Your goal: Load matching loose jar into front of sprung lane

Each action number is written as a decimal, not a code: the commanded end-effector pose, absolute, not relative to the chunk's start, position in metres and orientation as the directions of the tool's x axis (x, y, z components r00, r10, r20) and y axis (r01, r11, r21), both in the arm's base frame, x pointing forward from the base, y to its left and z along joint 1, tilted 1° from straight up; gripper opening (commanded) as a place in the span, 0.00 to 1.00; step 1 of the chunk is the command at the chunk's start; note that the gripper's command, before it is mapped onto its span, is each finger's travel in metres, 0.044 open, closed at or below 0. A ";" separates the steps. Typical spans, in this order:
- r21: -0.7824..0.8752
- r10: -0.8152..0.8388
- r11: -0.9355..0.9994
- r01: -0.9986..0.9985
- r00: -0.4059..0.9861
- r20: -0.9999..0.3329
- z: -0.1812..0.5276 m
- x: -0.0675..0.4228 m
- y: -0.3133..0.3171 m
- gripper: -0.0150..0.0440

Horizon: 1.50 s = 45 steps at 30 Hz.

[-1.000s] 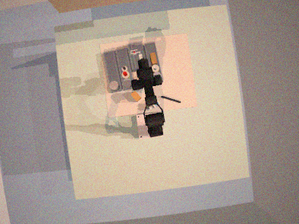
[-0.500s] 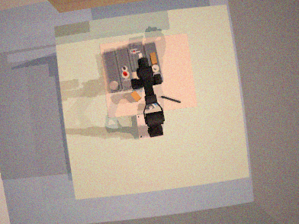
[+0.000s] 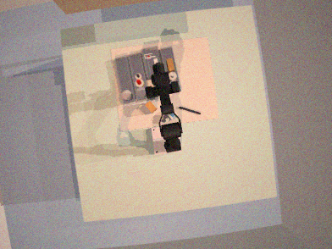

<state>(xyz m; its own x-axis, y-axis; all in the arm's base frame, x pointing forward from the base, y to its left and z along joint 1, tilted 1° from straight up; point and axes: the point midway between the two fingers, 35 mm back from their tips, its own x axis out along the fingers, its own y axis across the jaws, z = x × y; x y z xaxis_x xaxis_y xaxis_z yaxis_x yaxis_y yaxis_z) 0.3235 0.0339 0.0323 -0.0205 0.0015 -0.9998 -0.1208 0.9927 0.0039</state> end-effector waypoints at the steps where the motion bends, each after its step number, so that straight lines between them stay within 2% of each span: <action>1: 0.006 0.008 0.992 -0.123 0.012 -1.000 0.037 0.334 0.036 0.25; 45: 0.006 0.008 0.992 -0.123 0.014 -1.000 0.041 0.352 0.038 0.25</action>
<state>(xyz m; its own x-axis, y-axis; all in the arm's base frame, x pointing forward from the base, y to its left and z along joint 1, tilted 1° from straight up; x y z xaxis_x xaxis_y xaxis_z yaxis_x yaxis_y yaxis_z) 0.3406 0.0361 0.0344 -0.0245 0.0010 -0.9997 -0.1219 0.9925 0.0040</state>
